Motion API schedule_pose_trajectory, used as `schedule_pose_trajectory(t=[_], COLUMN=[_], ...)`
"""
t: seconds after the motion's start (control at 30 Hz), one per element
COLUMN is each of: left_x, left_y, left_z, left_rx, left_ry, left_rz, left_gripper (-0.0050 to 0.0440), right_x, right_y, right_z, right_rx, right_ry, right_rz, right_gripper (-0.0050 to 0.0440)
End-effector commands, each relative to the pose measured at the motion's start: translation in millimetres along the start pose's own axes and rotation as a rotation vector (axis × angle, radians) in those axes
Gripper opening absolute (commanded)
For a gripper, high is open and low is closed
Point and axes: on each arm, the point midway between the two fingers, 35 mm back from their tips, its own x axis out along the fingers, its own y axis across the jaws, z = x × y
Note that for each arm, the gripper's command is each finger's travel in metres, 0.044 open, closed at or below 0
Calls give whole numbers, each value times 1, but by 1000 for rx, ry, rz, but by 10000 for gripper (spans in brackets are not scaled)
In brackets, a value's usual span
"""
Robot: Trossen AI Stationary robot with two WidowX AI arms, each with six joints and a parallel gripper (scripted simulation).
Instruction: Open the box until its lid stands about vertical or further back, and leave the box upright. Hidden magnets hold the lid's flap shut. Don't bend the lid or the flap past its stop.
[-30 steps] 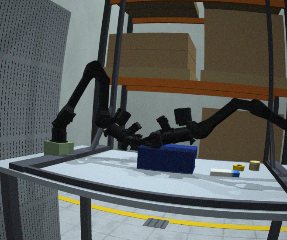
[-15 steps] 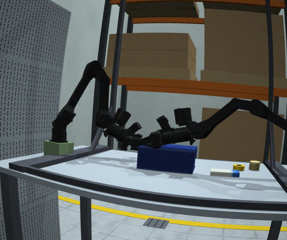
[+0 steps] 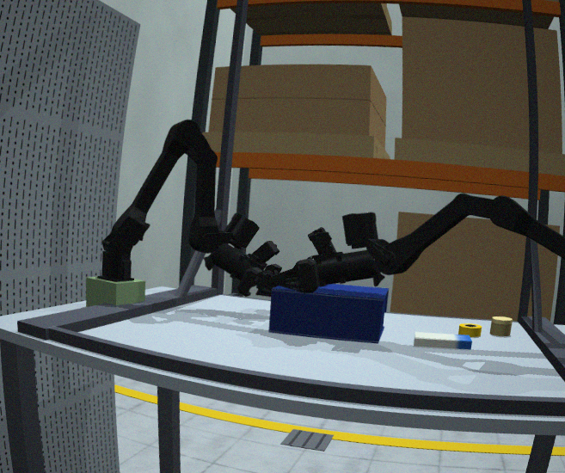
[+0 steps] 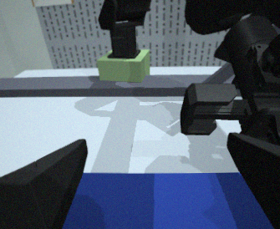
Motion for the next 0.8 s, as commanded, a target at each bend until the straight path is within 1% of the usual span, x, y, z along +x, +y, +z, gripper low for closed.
schedule_pose_trajectory(t=[0.0, 0.17, 0.33, 0.37, 0.57, 0.63, 0.77], left_x=[5, 5, 5, 4, 4, 4, 4], left_y=[4, 4, 4, 3, 3, 3, 3], left_z=[-54, -54, -54, -40, -40, -40, -40], left_rx=[55, 55, 55, 47, 47, 47, 47], left_ry=[97, 97, 97, 78, 78, 78, 78], left_rz=[14, 14, 14, 12, 12, 12, 12], left_gripper=[440, 440, 440, 440, 440, 440, 440], right_x=[-2, -3, -2, -2, -1, -1, -2], right_y=[19, 20, 12, 12, 11, 11, 12], right_z=[4, 4, 8, 7, 3, 3, 4], right_rx=[10, 36, 198, 221, 366, 366, 484], right_ry=[-7, -6, -7, -3, 14, 14, 22], right_rz=[40, 52, 90, 96, 145, 145, 194], right_gripper=[6, 6, 6, 6, 6, 6, 6])
